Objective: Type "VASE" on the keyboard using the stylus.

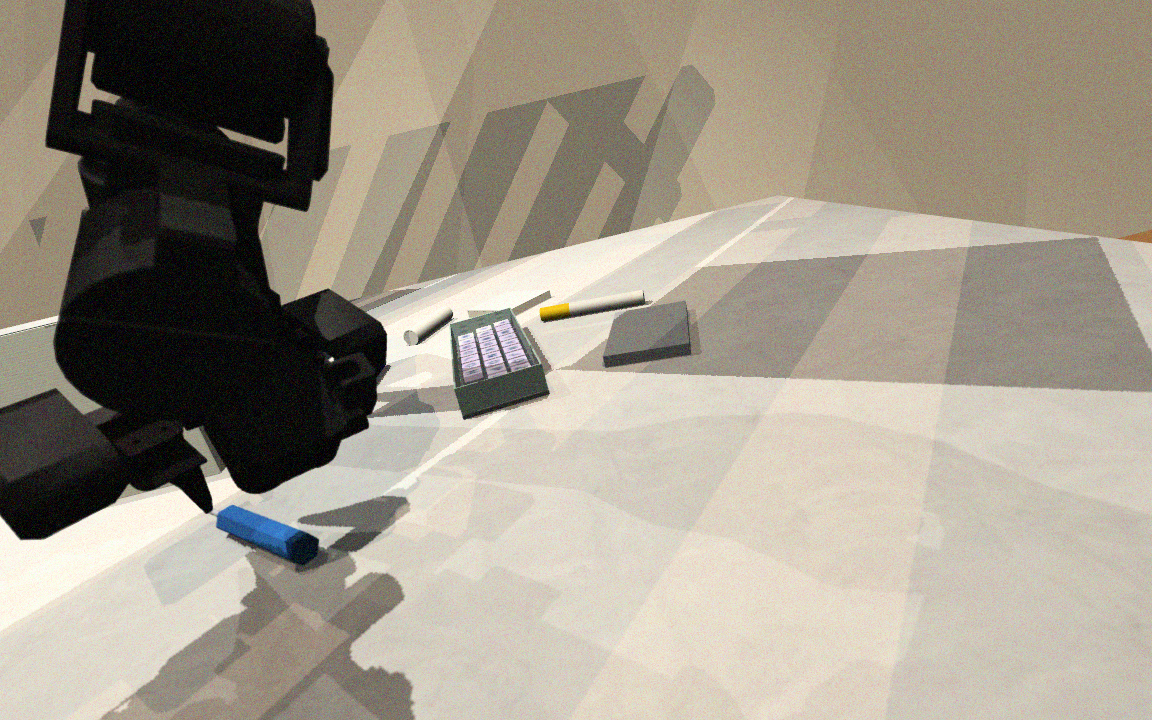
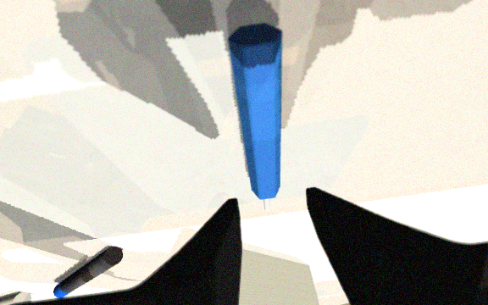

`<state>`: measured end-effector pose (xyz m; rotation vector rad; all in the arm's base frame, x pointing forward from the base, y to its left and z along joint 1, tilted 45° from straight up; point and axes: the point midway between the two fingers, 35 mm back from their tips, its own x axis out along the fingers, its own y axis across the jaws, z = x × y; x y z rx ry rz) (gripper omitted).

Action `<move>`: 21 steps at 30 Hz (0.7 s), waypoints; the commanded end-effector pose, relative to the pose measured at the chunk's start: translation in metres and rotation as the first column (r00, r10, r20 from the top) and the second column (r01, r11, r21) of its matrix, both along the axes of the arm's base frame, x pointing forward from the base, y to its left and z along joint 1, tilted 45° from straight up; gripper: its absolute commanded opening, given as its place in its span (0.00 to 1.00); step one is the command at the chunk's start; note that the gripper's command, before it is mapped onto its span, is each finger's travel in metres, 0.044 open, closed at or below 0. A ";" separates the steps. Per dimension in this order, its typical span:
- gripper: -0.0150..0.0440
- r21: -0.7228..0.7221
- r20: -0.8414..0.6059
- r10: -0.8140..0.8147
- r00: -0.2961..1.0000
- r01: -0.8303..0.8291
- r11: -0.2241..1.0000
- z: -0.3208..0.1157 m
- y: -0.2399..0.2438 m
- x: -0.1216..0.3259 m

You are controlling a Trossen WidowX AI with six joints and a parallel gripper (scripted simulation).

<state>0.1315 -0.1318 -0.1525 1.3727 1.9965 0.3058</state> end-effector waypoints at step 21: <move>0.51 0.001 -0.005 -0.003 1.000 0.003 1.000 -0.012 0.011 0.003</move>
